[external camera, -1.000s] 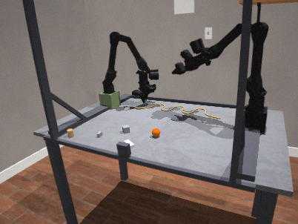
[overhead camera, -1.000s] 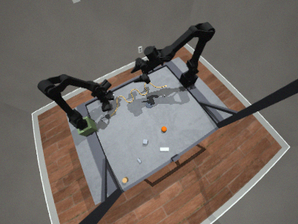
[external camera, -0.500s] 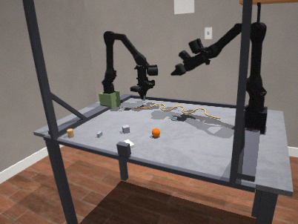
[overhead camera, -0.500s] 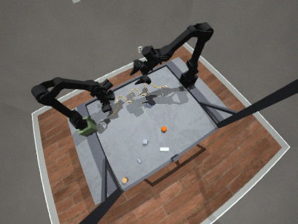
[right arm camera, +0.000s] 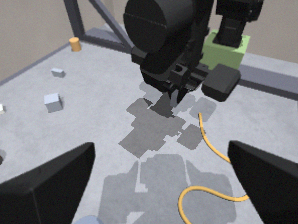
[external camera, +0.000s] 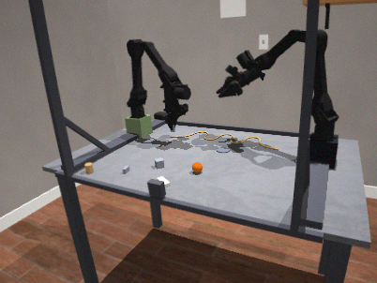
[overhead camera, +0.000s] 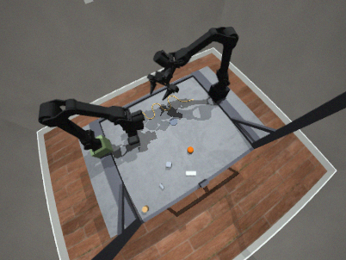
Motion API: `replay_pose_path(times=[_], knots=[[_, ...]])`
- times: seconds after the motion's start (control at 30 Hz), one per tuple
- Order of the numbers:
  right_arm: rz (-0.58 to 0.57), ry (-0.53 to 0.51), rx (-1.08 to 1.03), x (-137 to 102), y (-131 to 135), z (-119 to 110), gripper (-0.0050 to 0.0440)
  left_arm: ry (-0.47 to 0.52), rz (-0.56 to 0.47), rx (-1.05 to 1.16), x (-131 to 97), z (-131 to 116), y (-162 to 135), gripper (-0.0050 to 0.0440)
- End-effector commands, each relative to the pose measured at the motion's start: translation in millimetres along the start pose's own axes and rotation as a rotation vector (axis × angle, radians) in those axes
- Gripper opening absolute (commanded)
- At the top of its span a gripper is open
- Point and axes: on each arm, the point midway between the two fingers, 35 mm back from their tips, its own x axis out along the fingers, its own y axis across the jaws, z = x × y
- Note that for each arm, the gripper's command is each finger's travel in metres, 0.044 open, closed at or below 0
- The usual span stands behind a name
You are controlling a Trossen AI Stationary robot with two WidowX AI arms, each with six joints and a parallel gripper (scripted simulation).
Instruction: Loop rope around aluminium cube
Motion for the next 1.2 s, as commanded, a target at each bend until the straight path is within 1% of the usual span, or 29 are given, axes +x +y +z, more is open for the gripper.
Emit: replay_pose_path(times=[0.0, 0.07, 0.17, 0.27, 0.47, 0.57, 0.63, 0.67, 0.77, 1.07, 1.17], knots=[[0.126, -0.056, -0.083, -8, -2, 15, 0.0400, -0.028, 0.004, -0.002, -12, 25, -44, 0.0020], [0.126, -0.056, -0.083, -8, -2, 15, 0.0400, -0.028, 0.004, -0.002, -12, 25, -44, 0.0020], [0.179, -0.093, -0.108, -12, -1, 18, 0.0400, -0.028, 0.001, -0.002, -15, 33, -72, 0.0020], [0.197, -0.107, -0.117, -14, -1, 19, 0.0400, -0.029, 0.000, -0.002, -14, 41, -93, 0.0020], [0.204, -0.109, -0.118, -13, 0, 19, 0.0400, -0.032, -0.004, -0.002, 1, 54, -129, 0.0020], [0.202, -0.112, -0.122, -14, 0, 21, 0.0400, -0.032, -0.004, -0.002, 6, 56, -135, 0.0020], [0.202, -0.112, -0.122, -14, 0, 21, 0.0400, -0.032, -0.004, -0.002, 6, 56, -135, 0.0020], [0.204, -0.105, -0.111, -13, 1, 17, 0.0400, -0.031, -0.004, -0.002, 6, 56, -135, 0.0020], [0.200, -0.108, -0.117, -15, 2, 20, 0.0400, -0.033, 0.000, -0.002, 8, 57, -136, 0.0020], [0.200, -0.108, -0.117, -15, 2, 20, 0.0400, -0.031, -0.006, -0.002, 33, 66, -165, 0.0020], [0.200, -0.108, -0.117, -15, 2, 20, 0.0400, -0.032, -0.007, -0.002, 37, 68, -170, 0.0020]])
